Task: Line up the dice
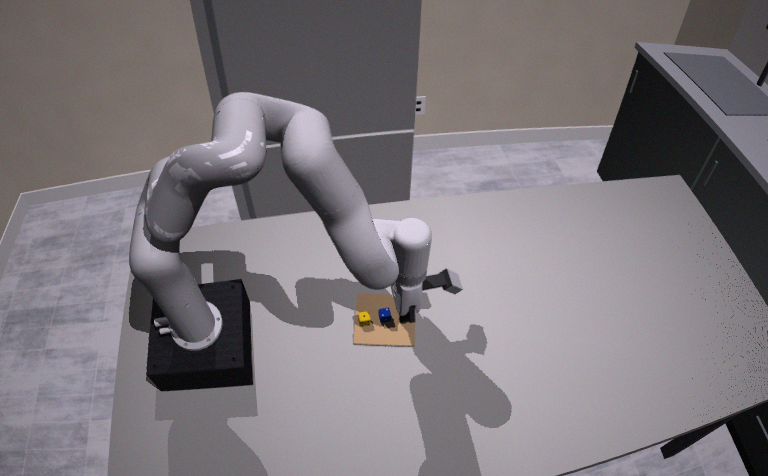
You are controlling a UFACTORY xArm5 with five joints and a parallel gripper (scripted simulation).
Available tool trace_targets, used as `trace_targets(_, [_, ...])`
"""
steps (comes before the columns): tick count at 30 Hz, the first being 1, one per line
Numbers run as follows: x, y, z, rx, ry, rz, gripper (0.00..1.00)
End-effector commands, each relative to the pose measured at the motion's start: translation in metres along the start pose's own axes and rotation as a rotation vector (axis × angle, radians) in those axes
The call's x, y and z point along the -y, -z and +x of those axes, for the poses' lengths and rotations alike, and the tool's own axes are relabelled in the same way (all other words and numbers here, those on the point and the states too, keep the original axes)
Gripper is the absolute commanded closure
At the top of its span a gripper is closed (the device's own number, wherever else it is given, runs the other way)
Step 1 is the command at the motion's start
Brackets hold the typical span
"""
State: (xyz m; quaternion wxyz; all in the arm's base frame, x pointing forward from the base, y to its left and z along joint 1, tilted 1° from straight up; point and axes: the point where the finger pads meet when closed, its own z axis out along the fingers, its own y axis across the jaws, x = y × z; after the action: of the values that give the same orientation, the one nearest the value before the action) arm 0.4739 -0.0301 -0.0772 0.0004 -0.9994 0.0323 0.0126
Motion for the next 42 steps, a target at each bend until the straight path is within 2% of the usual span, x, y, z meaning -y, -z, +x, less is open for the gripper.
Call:
trace_targets(1, [0.0,0.0013,0.0015,-0.004,0.0,0.0,0.79])
trace_targets(12, [0.0,0.0013,0.0015,-0.004,0.0,0.0,0.79])
trace_targets(13, [0.0,0.0013,0.0015,-0.004,0.0,0.0,0.75])
trace_targets(15, [0.0,0.0013,0.0015,-0.004,0.0,0.0,0.75])
trace_targets(16, [0.0,0.0013,0.0015,-0.004,0.0,0.0,0.71])
trace_targets(18, [0.0,0.0013,0.0015,-0.004,0.0,0.0,0.71])
trace_targets(19, [0.0,0.0013,0.0015,-0.004,0.0,0.0,0.67])
trace_targets(23, [0.0,0.0013,0.0015,-0.004,0.0,0.0,0.67])
trace_targets(24, [0.0,0.0013,0.0015,-0.004,0.0,0.0,0.63])
trace_targets(26, [0.0,0.0013,0.0015,-0.004,0.0,0.0,0.63])
trace_targets(27, [0.0,0.0013,0.0015,-0.004,0.0,0.0,0.58])
trace_targets(42, [0.0002,0.0043,0.0015,-0.004,0.0,0.0,0.58])
